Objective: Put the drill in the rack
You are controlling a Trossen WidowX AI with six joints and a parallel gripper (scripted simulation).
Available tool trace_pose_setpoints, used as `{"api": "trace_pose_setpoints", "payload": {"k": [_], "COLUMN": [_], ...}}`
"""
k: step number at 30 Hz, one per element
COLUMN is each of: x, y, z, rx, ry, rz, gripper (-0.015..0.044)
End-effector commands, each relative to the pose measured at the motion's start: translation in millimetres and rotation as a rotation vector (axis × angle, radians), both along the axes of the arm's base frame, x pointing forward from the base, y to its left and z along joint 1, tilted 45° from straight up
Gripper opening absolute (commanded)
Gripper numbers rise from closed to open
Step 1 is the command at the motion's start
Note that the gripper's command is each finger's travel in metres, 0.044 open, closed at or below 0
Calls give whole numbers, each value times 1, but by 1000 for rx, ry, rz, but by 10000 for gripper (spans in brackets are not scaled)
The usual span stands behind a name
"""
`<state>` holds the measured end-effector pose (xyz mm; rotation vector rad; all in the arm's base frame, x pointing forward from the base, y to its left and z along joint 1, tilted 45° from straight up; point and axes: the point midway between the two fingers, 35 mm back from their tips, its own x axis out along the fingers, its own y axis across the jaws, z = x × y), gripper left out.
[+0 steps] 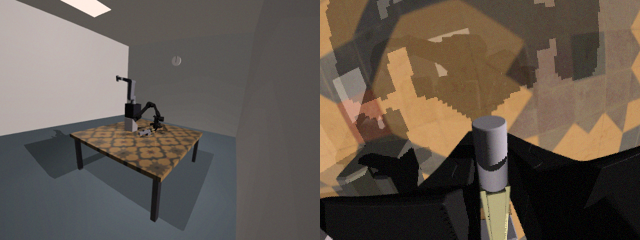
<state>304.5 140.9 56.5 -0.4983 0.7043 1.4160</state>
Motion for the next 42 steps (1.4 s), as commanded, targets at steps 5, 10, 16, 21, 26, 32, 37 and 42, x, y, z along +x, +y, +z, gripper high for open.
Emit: {"api": "trace_pose_setpoints", "payload": {"k": [5, 10, 16, 21, 26, 32, 37, 42], "x": [0, -1, -2, -2, -3, -3, -4, -4], "y": [-3, -4, -6, -7, -8, -9, -11, -12], "z": [3, 4, 5, 6, 7, 8, 9, 10], "rx": [-3, -3, -3, -3, -3, -3, -3, -3], "ry": [-4, -4, -4, -4, -4, -4, -4, -4], "rz": [-4, -4, -4, -4, -4, -4, -4, -4], "gripper": [0, 0, 0, 0, 0, 0, 0, 0]}}
